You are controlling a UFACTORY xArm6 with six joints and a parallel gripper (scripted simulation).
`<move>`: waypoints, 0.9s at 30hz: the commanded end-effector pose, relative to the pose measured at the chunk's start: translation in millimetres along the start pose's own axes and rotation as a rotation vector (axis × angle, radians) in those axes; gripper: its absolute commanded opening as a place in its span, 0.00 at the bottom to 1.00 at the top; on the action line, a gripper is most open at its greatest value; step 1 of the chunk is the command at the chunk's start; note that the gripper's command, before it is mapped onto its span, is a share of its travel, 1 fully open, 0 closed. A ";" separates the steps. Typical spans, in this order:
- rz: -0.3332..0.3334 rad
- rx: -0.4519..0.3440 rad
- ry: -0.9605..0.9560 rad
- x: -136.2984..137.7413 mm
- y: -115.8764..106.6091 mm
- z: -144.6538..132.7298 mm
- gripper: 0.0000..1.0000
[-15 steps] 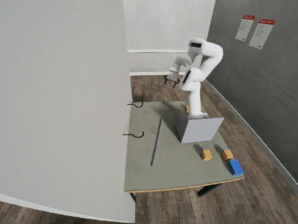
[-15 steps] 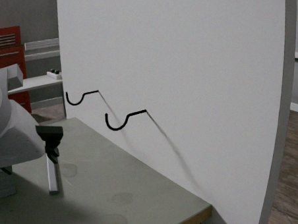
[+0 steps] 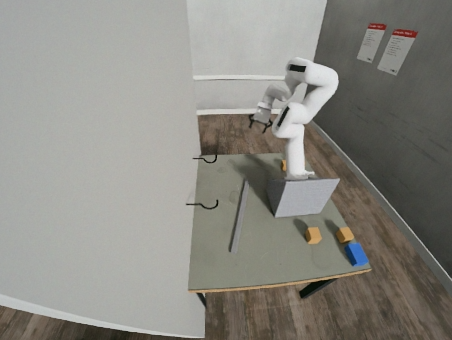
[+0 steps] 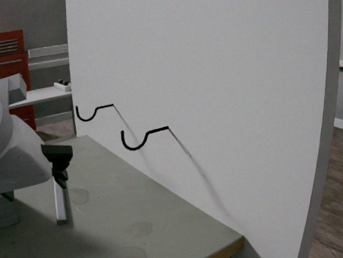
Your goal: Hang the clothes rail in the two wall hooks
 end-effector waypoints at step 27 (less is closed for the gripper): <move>0.007 0.138 -0.317 37.1 16.7 74.6 1.00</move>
Point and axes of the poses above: the point where the finger pads meet when closed, its own y axis out along the fingers, its own x axis across the jaws, z = x × y, the point moved 5 cm from there along -y, back along the fingers, and after that the axes turned 9 degrees about y, right-handed, at the moved point
